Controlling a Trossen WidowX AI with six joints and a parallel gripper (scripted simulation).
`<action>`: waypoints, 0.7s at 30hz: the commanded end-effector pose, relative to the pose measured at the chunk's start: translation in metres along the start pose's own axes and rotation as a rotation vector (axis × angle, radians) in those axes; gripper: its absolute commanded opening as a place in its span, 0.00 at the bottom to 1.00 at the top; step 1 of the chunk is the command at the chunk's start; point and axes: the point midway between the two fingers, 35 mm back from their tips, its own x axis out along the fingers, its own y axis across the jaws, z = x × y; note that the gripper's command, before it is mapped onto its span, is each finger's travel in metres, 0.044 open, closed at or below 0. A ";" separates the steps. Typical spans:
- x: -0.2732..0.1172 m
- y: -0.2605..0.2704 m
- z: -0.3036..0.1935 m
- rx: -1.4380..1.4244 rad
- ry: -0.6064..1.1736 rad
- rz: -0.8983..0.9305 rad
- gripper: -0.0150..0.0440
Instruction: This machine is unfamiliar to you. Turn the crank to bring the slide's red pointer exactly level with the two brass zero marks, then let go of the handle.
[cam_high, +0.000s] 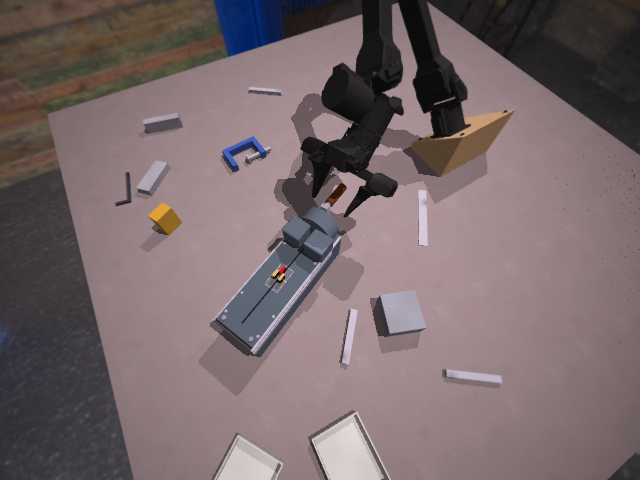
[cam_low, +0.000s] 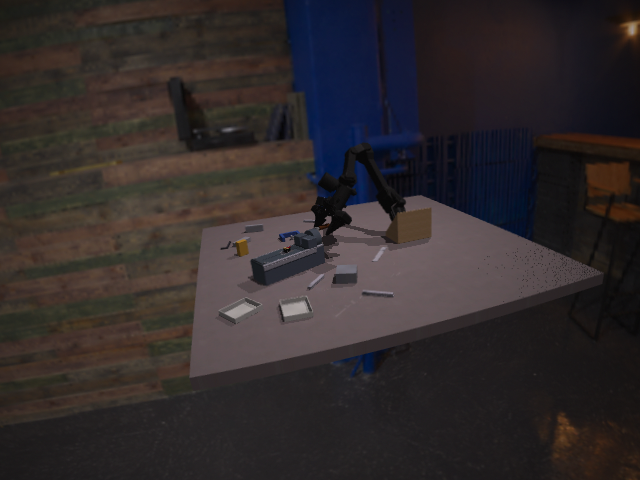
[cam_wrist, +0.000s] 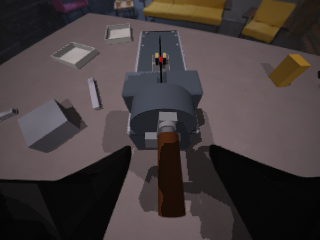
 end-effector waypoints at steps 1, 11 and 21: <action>0.001 0.003 -0.004 -0.009 0.007 0.007 0.69; 0.001 0.003 -0.004 -0.009 0.007 0.007 0.25; 0.001 0.002 -0.002 -0.009 0.007 0.007 0.25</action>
